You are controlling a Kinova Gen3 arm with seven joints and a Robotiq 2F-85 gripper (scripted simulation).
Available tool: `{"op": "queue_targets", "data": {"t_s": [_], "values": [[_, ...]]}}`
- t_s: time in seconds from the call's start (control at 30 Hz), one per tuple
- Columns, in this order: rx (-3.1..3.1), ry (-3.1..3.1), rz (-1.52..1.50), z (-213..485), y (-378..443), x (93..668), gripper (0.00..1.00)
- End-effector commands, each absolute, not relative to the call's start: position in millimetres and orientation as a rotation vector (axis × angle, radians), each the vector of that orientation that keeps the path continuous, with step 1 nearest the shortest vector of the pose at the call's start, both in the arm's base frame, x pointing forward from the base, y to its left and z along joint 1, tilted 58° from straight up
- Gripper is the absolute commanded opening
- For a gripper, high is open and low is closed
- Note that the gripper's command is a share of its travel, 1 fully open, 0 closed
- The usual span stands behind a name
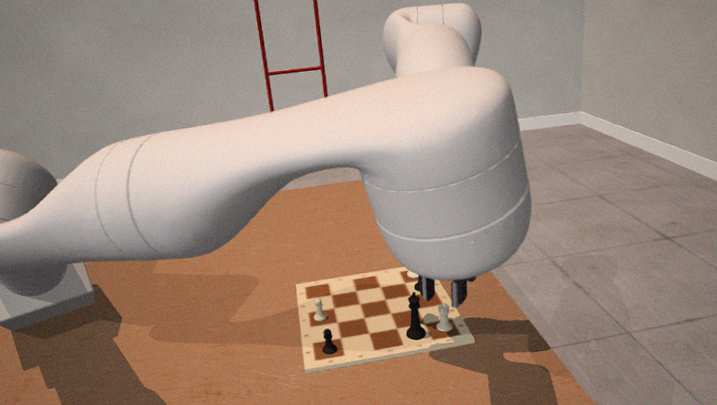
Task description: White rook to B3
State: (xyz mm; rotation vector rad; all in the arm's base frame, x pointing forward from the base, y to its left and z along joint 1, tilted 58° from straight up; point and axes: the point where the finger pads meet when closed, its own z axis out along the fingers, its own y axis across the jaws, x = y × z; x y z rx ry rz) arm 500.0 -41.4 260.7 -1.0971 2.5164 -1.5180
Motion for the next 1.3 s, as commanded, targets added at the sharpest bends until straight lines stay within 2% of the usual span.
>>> {"op": "queue_targets", "data": {"t_s": [0.0,1.27], "values": [[-1.098,2.514,-1.517,261,-41,500,0.37],[-1.098,2.514,-1.517,244,-65,511,0.37]]}}
